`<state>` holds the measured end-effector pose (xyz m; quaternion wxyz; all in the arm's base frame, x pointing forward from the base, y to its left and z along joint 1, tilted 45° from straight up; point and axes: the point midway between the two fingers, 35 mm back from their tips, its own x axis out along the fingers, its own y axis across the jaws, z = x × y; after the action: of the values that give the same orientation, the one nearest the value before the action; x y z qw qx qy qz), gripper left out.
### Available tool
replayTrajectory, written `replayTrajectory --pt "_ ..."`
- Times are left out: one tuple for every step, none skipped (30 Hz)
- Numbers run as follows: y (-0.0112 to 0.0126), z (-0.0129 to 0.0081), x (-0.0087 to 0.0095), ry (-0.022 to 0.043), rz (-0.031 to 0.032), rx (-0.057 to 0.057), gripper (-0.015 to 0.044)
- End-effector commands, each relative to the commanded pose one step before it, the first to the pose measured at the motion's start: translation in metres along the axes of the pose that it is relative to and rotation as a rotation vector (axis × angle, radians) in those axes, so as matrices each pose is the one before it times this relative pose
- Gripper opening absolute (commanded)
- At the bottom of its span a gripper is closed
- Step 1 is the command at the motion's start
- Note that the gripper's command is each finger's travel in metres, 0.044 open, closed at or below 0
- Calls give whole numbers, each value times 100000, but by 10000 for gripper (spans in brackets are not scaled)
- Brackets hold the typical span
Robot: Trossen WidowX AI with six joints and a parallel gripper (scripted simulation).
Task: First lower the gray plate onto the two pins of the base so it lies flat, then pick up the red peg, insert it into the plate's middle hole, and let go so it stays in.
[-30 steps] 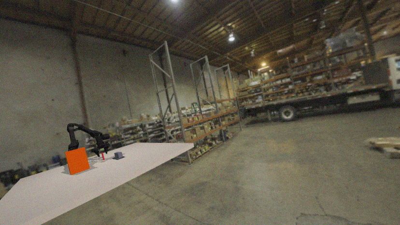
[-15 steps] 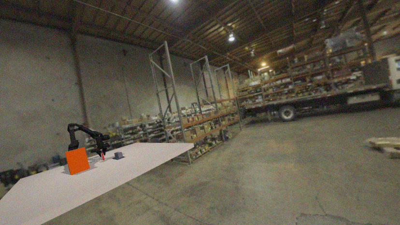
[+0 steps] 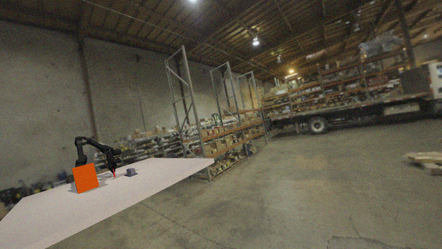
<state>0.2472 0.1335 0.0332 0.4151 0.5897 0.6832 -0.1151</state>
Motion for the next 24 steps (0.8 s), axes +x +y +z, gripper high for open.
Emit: replayTrajectory --pt "-18 70 -71 -301 -228 393 0" --pt "23 31 -136 -66 -23 -5 0" --pt "30 40 -183 -85 -30 -6 0" --pt "35 49 -230 -103 -37 -6 0" --pt "37 55 -272 -115 -43 -7 0" --pt "35 57 -291 -116 -45 -6 0" --pt "31 56 -296 -110 -44 -5 0" --pt "28 54 -297 -102 -43 -4 0" --pt "26 53 -299 -95 -42 -3 0" --pt "24 51 -300 -87 -40 -2 0" --pt "23 50 -301 -79 -38 -2 0" --pt "22 48 -303 -71 -36 -1 0" --pt "20 47 -304 -63 -33 0 0" --pt "19 45 -305 -55 -31 0 0" --pt "17 43 -307 -47 -28 1 0" --pt "16 42 -308 -39 -26 1 0" --pt "14 40 -309 -31 -23 2 0" --pt "12 38 -311 -23 -19 2 0" --pt "11 36 -312 -15 -16 3 0" --pt "9 35 -313 -7 -13 3 0" --pt "8 33 -314 1 -9 3 0" --pt "6 31 -316 9 -5 3 0" --pt "5 29 -317 17 -1 3 0" --pt "3 27 -318 25 3 3 0"
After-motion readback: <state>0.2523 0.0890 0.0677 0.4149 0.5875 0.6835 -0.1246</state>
